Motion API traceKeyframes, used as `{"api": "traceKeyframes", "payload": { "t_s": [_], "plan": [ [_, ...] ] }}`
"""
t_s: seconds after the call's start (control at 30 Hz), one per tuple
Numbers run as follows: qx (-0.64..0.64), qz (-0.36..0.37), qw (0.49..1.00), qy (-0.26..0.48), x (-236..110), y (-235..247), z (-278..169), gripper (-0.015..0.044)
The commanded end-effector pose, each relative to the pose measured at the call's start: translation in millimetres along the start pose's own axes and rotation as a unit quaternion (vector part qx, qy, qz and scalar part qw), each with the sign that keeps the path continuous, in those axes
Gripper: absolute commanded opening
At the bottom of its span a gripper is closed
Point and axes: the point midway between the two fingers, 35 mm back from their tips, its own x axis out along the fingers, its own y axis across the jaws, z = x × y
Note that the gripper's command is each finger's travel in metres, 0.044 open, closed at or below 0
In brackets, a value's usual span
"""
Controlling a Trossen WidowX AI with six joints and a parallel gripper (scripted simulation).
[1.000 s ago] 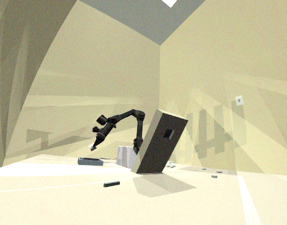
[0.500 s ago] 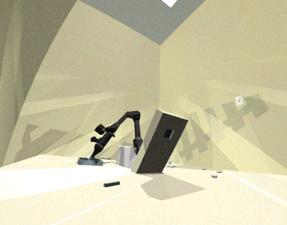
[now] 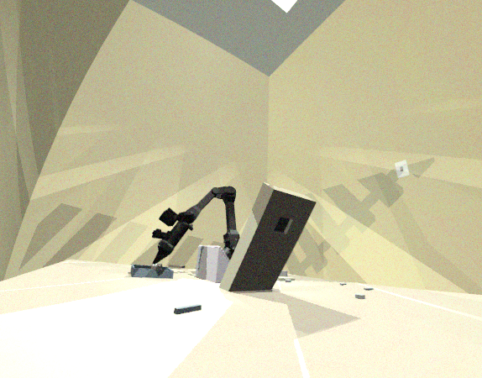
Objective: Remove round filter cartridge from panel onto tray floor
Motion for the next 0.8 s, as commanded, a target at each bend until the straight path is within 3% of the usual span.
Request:
{"api": "traceKeyframes", "payload": {
  "t_s": [0.0,0.13,0.33,0.77],
  "plan": [
    [0.001,0.000,1.000,0.000,0,0,0,0.0420],
    [0.001,0.000,1.000,0.000,-2,0,2,0.0440],
    [0.000,0.001,1.000,0.000,-62,0,35,0.0440],
    [-0.001,-0.002,1.000,-0.008,-53,0,34,0.0440]
  ]
}}
